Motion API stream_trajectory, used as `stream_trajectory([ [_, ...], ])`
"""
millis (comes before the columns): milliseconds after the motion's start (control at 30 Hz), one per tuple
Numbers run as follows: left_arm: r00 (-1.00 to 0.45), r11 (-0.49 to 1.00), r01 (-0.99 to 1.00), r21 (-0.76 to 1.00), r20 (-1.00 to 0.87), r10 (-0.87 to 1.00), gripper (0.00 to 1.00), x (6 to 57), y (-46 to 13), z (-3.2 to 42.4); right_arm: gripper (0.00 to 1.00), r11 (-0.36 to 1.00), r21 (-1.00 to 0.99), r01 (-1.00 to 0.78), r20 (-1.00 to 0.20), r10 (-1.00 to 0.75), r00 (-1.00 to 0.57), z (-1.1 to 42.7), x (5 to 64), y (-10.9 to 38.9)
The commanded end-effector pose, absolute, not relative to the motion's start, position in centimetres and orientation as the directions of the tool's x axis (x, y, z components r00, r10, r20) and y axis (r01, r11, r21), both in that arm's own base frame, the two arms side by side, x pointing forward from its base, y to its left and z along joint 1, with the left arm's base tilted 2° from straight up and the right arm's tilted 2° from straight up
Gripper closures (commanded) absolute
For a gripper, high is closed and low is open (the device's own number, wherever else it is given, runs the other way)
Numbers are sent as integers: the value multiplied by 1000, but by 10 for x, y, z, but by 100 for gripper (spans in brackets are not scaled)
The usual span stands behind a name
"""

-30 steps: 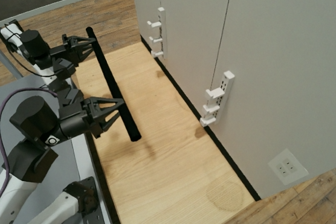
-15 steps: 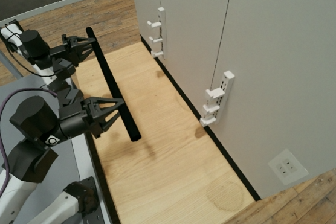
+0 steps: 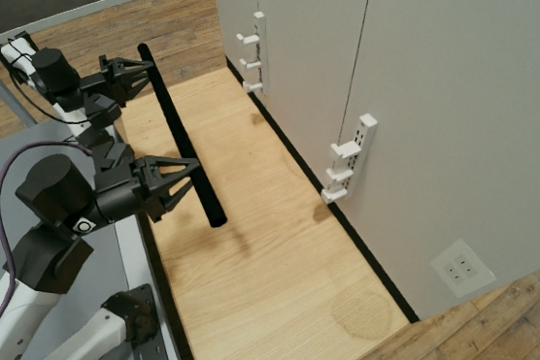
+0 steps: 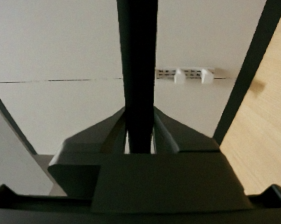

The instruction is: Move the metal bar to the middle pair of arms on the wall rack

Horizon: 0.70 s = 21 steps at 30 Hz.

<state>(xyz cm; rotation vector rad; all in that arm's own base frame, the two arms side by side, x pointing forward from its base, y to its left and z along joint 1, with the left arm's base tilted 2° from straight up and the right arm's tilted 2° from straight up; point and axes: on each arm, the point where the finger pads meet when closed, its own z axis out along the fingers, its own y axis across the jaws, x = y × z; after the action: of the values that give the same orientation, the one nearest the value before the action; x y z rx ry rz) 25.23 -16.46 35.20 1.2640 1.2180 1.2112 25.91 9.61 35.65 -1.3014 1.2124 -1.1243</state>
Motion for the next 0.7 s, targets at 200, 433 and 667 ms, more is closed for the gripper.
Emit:
stream_trajectory([
  [200,-11,-29,12,1000,29,1000,100,249,-160,371,100,4,-999,-41,-6,-999,51,369,257,91],
  [433,-11,-29,12,1000,29,1000,100,249,-160,368,100,4,-999,-41,-6,-999,51,364,256,90],
  [667,-11,-29,12,1000,29,1000,100,249,-160,362,100,4,-999,-41,-6,-999,51,356,255,90],
])
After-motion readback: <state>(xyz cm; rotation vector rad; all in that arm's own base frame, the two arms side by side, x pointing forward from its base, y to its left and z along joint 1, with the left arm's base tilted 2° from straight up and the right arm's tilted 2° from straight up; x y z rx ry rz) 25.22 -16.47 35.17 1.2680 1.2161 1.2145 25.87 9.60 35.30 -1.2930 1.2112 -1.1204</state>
